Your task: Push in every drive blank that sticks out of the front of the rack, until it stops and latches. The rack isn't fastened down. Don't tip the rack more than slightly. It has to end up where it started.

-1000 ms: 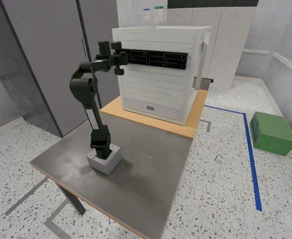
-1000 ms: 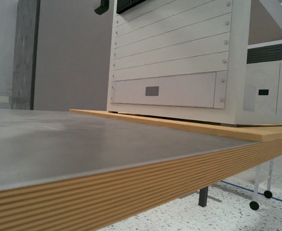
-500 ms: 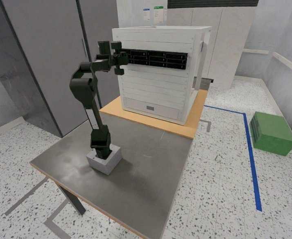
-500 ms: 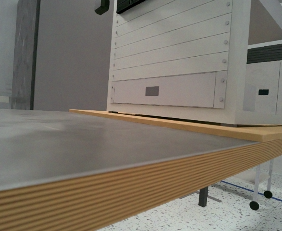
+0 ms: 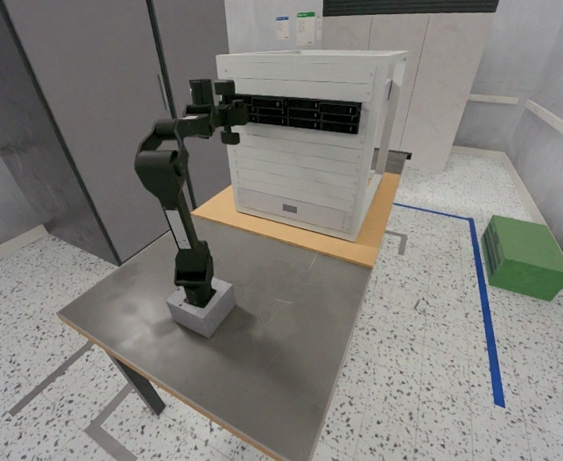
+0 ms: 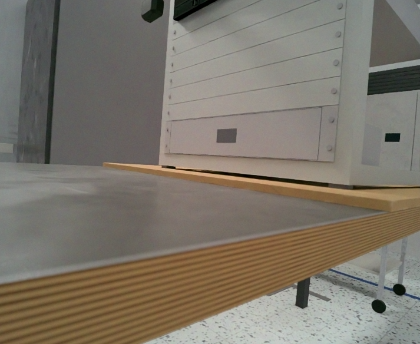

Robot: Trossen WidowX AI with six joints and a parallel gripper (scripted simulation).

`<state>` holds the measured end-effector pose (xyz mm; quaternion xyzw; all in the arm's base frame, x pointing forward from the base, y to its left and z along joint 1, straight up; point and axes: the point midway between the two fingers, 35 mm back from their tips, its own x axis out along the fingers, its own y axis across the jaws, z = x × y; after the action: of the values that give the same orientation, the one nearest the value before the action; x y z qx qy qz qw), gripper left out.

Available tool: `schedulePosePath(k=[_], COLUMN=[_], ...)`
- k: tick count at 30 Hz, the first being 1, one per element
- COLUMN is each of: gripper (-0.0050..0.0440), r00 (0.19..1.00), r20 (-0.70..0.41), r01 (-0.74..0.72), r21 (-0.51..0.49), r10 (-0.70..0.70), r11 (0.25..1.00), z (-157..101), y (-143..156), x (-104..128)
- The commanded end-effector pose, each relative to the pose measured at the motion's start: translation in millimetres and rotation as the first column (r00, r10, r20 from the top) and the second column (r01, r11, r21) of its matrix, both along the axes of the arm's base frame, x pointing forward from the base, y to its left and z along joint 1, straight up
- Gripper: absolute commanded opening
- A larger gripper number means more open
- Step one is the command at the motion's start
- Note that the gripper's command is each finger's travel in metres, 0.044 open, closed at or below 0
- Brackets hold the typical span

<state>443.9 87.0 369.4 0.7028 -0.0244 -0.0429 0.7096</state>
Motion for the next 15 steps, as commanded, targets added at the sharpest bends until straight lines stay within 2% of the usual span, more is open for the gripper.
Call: schedulePosePath(k=[1, 15], gripper=[-0.0050, -0.0050], r00=[1.000, 1.000], r20=[0.025, 0.025], r01=[0.001, 0.001], r21=[0.011, 0.011], r10=[-0.001, -0.001], r11=[1.000, 1.000], z=[11.4, 11.4], y=[-1.1, -1.3], x=[0.1, 2.4])
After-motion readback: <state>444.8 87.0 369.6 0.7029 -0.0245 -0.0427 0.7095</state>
